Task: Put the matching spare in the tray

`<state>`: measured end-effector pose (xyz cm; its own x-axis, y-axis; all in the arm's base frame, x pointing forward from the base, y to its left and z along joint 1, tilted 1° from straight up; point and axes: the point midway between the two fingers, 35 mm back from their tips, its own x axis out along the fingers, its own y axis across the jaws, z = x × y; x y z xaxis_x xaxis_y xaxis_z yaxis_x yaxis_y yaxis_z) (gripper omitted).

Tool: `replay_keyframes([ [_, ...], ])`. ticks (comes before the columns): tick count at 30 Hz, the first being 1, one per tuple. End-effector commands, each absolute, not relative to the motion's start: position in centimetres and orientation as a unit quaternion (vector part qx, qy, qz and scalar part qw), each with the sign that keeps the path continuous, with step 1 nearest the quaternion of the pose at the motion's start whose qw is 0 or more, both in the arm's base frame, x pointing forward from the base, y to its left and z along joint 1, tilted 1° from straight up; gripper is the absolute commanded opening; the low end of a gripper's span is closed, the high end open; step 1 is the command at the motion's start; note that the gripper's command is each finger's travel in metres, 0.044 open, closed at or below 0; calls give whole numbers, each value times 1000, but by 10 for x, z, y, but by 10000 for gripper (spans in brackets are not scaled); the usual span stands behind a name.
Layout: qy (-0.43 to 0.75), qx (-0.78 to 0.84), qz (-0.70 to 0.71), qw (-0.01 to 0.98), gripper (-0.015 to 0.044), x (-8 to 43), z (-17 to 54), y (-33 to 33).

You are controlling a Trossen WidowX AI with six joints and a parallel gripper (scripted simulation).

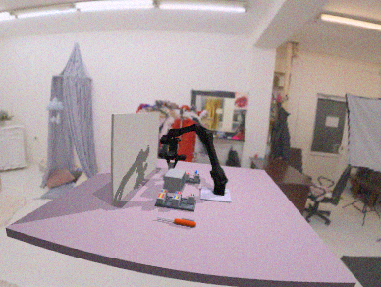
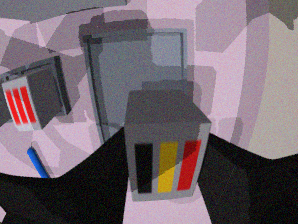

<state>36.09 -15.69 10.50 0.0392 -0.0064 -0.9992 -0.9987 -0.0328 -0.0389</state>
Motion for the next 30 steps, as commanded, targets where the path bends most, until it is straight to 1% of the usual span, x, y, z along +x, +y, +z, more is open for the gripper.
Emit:
replay_keyframes([
  [1, 485, -519, 499, 497, 0, 359, 100, -157],
  [30, 485, -517, 501, 496, 0, 357, 80, -156],
])
